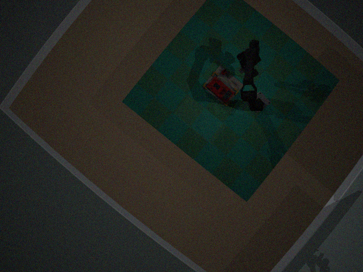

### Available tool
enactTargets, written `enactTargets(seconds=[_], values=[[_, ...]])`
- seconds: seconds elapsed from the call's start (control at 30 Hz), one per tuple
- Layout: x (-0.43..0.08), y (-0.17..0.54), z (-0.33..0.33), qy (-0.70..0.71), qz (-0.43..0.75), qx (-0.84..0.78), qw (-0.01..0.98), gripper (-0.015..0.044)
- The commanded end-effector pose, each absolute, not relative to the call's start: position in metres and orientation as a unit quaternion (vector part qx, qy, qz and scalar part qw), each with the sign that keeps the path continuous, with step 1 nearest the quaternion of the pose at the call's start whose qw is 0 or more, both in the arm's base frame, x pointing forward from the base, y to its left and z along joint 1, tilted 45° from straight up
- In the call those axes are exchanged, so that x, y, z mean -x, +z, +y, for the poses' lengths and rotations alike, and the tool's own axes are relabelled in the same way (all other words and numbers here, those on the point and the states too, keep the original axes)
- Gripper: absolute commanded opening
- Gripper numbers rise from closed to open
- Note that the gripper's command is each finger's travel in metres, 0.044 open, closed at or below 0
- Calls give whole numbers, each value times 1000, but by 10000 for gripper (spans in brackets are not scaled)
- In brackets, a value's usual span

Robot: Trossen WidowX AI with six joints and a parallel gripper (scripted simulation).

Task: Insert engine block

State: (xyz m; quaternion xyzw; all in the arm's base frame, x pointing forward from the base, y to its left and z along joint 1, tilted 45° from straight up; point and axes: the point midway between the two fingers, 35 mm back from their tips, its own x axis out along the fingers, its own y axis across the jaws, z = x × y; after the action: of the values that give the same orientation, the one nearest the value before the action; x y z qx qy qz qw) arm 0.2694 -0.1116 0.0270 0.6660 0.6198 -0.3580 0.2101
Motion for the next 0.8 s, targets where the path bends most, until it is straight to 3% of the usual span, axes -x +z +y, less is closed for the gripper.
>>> enactTargets(seconds=[0.0, 0.77], values=[[-275, 33, -104, -329, 632, -657, 247, 0], [-303, 59, -49, -126, 697, -552, 439, 0]])
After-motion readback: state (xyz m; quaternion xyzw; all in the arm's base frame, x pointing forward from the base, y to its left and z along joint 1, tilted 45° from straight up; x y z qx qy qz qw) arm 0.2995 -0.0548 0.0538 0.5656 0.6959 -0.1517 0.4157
